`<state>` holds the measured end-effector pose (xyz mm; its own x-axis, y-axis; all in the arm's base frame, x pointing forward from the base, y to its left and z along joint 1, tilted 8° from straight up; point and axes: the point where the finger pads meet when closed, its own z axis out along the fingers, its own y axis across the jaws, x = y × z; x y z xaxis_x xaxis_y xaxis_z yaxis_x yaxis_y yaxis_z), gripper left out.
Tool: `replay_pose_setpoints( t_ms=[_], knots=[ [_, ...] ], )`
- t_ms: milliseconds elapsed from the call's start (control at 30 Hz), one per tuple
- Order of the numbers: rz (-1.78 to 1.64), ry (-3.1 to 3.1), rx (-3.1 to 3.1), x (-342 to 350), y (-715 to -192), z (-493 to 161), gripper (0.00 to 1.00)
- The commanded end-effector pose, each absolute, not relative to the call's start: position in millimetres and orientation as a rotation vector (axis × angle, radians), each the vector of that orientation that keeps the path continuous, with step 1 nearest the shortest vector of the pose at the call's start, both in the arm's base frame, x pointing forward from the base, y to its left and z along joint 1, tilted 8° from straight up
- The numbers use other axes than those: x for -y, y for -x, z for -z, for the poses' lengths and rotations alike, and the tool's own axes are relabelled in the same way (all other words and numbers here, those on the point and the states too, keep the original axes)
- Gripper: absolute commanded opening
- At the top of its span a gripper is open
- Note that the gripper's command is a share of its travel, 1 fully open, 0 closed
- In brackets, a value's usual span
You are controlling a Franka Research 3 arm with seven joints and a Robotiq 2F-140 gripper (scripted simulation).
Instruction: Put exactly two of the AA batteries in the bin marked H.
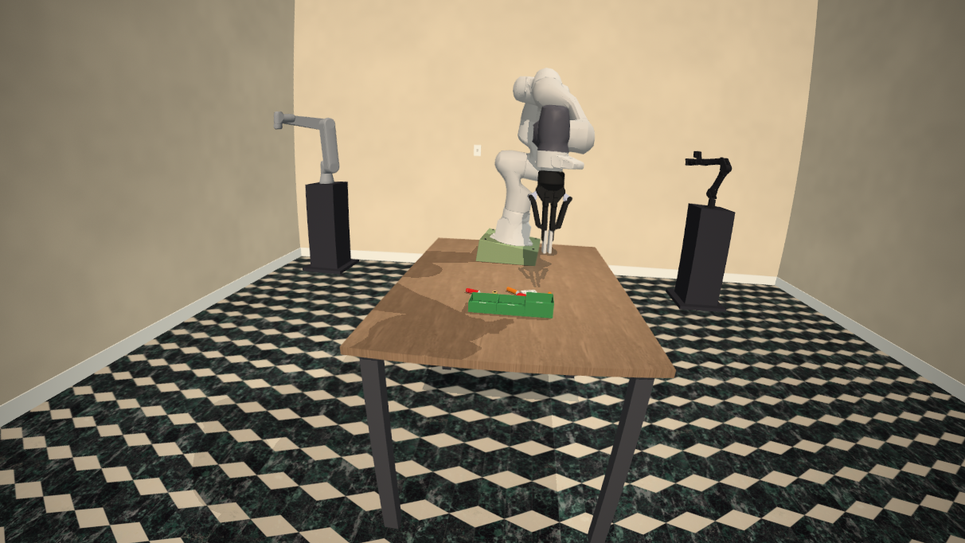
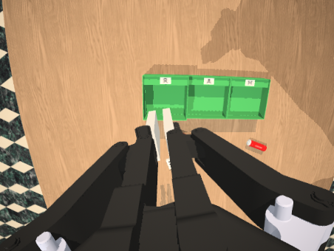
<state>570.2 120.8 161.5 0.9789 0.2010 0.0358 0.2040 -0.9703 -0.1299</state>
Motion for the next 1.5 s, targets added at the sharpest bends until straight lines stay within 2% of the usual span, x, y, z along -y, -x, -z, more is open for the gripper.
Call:
replay_pose_setpoints(
  t_ms=[0, 1433, 1467],
  knots=[
    [0.027, 2.995, 0.299, -119.0, -569.4, -160.9, 0.05],
    [0.027, 2.995, 0.299, -119.0, -569.4, -160.9, 0.05],
    [0.032, 2.987, 0.374, -115.8, -563.6, -156.0, 0.17]
  ],
)
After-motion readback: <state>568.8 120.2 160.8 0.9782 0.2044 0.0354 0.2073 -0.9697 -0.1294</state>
